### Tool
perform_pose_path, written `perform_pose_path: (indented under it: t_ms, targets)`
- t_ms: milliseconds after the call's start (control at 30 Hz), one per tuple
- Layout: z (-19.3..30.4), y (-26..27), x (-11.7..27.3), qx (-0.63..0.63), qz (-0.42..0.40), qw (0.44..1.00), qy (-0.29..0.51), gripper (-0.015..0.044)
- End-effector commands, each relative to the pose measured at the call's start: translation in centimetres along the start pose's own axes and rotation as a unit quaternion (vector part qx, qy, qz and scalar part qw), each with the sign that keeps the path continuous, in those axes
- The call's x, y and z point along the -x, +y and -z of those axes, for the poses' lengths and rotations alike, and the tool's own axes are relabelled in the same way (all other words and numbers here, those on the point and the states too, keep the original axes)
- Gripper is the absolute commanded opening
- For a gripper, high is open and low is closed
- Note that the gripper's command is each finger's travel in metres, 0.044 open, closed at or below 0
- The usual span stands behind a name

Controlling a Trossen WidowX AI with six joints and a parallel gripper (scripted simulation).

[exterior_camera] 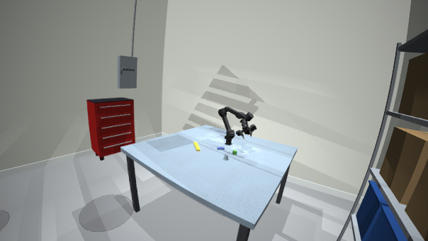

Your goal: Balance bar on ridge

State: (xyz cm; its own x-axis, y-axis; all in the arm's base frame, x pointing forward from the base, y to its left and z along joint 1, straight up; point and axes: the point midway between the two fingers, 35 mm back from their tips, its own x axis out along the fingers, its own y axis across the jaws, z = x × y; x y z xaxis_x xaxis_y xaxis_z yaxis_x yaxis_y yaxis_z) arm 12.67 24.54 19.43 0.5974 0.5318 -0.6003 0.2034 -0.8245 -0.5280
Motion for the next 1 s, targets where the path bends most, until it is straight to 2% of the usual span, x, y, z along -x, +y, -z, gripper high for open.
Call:
perform_pose_path:
  t_ms: [0, 967]
  targets:
    - [1.0, 0.7, -0.7, -0.024, -0.025, 0.999, 0.002, 0.0315]
    - [8.6, 7.6, -3.9, -0.196, -0.185, 0.962, 0.039, 0.0315]
